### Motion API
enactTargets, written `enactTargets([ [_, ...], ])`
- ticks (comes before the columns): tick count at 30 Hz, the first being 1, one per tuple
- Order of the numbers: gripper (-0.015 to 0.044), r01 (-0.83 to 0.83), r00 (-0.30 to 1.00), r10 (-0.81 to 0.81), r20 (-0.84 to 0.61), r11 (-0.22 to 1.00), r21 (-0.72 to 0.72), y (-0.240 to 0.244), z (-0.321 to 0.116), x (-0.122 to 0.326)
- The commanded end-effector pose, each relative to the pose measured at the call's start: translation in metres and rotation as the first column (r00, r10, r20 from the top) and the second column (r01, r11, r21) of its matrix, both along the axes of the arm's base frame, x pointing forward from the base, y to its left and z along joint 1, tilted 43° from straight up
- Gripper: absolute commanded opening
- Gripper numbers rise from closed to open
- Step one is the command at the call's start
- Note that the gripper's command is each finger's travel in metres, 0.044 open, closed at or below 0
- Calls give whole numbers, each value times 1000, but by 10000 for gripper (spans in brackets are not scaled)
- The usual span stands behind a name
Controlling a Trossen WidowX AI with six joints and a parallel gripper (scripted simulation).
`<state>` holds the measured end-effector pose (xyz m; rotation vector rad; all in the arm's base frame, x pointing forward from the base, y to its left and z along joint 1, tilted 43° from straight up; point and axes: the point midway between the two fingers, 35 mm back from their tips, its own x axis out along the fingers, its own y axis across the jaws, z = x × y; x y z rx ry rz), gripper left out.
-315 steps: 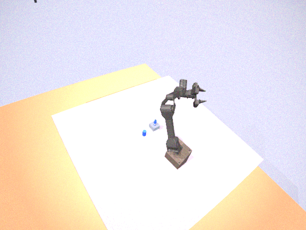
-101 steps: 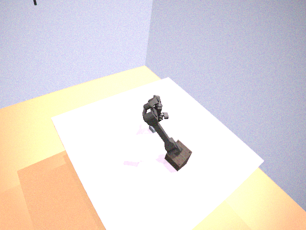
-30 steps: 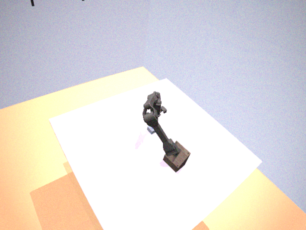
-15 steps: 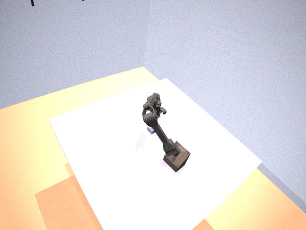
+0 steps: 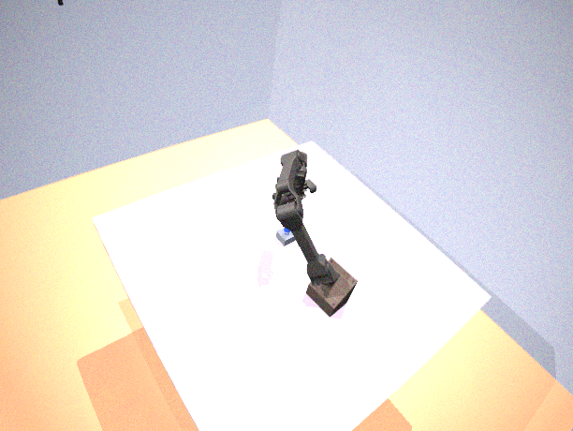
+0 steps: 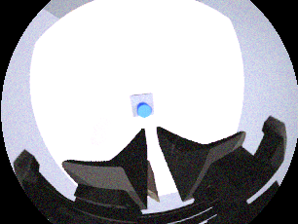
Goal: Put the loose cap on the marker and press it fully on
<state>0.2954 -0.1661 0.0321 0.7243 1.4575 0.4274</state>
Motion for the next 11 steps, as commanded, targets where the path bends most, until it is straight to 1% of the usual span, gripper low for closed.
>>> enactTargets([
  [1, 131, -11, 1000, 11, -1, 1000, -1, 0, 1, 0],
  [11, 394, -11, 1000, 11, -1, 1000, -1, 0, 1, 0],
])
